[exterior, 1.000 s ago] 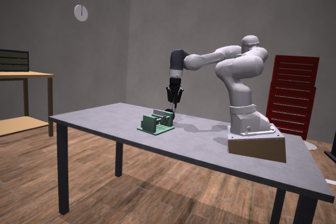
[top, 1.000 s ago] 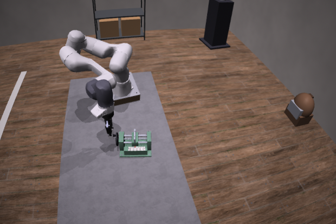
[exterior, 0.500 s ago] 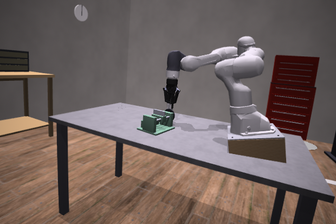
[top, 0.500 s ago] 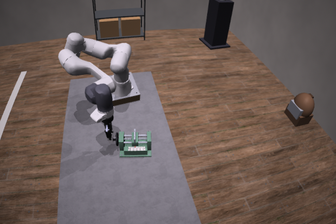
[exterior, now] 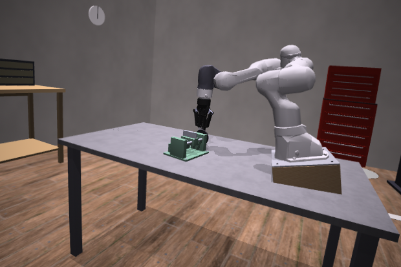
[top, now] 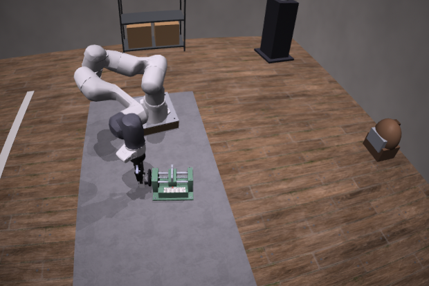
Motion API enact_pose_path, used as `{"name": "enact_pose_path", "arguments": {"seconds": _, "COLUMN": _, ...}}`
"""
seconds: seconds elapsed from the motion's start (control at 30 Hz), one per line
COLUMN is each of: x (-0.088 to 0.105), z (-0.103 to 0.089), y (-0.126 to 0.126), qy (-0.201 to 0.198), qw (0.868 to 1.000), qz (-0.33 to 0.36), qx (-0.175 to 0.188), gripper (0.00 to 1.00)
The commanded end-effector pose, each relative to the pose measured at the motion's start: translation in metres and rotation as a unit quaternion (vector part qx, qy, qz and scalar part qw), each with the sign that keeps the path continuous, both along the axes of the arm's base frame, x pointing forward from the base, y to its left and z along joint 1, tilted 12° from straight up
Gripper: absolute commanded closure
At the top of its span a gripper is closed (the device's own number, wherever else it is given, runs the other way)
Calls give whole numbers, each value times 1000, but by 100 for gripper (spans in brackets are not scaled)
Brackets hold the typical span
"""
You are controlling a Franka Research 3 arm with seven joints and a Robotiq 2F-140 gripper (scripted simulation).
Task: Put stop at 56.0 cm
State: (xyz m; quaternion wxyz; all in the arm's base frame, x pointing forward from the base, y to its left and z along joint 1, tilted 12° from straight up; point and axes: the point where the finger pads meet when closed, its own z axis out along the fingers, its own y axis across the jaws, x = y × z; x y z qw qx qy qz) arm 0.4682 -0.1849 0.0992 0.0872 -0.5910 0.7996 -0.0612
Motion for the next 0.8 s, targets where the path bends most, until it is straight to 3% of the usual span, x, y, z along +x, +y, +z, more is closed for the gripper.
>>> {"name": "enact_pose_path", "arguments": {"seconds": 0.0, "x": -1, "z": -10, "y": 2, "qy": 0, "qw": 1000, "qz": -2, "qx": 0, "gripper": 96}}
{"name": "enact_pose_path", "arguments": {"seconds": 0.3, "x": -13, "z": -26, "y": 6, "qy": 0, "qw": 1000, "qz": -2, "qx": 0, "gripper": 96}}
{"name": "enact_pose_path", "arguments": {"seconds": 0.77, "x": -30, "z": -30, "y": 12, "qy": 0, "qw": 1000, "qz": -2, "qx": 0, "gripper": 96}}
